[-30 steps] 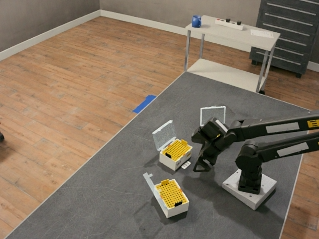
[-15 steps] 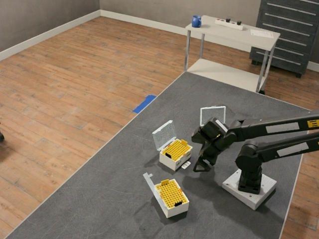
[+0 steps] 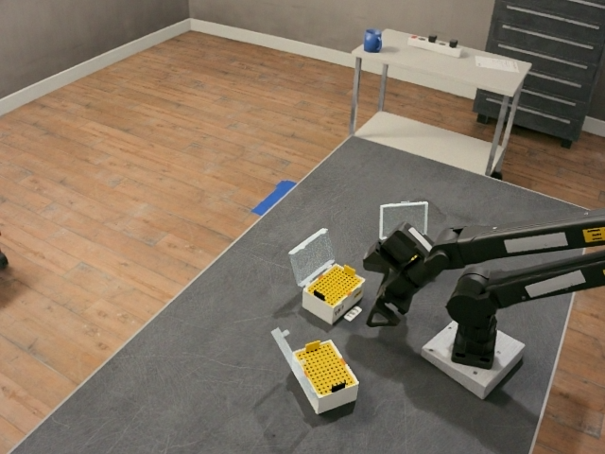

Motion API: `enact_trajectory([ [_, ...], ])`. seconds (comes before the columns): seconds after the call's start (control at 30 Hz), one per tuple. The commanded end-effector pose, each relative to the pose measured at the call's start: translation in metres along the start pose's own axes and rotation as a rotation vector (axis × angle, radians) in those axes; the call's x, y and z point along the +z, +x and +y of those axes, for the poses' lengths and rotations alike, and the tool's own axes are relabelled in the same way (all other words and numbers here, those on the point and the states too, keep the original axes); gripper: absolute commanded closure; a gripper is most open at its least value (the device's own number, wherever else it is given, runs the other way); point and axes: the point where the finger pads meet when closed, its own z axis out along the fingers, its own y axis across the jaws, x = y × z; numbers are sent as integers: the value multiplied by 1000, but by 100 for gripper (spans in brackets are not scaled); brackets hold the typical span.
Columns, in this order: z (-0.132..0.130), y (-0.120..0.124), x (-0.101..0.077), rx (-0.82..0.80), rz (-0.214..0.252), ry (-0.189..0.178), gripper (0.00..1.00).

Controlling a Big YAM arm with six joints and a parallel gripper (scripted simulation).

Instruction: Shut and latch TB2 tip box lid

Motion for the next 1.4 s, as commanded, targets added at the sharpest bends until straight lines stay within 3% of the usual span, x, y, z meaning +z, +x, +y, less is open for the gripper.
enact_trajectory([
  [0.0,-4,-24,-6,-3,-45,7,0],
  [0.2,-4,-24,-6,-3,-45,7,0],
  [0.23,-9,-42,-19,-1,-72,17,0],
  [0.67,-3,-72,-83,-2,-78,7,0],
  [0.73,-3,-72,-83,-2,-78,7,0],
  [1.23,-2,-103,-151,-1,-78,6,0],
  [1.37,-2,-103,-149,-1,-66,5,0],
])
